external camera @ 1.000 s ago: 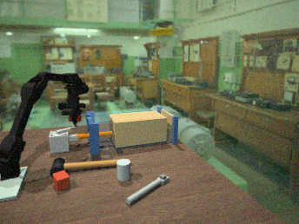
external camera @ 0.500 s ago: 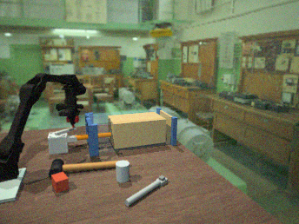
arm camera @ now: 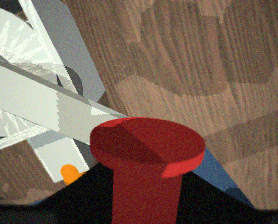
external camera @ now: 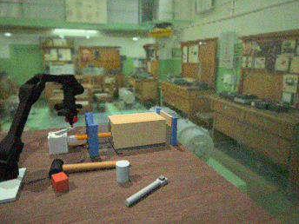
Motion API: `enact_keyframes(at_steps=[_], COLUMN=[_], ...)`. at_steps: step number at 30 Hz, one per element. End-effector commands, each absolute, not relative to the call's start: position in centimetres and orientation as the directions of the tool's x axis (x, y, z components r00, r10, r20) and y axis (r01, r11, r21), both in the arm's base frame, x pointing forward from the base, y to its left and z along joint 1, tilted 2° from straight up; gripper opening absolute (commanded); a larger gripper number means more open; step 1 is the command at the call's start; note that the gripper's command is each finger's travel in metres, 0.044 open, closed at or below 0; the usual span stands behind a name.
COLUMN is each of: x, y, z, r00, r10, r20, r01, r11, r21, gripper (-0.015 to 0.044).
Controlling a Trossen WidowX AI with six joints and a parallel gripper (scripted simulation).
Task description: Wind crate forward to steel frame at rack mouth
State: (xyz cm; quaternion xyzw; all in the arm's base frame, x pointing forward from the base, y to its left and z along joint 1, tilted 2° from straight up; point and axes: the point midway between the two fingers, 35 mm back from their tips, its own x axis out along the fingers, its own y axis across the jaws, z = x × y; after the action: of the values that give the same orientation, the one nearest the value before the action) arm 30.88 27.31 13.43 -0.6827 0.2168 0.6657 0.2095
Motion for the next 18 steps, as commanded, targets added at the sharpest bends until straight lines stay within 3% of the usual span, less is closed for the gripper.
enact_keyframes(at_steps=[1, 18], x=[29.2, 27.6], y=[29.2, 30.4], z=[13.3, 13.3], r00=[-0.006, -0.007], r10=[0.007, 0.008], r20=[-1.000, -1.000], r01=[-0.547, -0.547], r11=[-0.837, -0.837], r21=[-0.003, -0.003], gripper=[0.0000, 0.0000])
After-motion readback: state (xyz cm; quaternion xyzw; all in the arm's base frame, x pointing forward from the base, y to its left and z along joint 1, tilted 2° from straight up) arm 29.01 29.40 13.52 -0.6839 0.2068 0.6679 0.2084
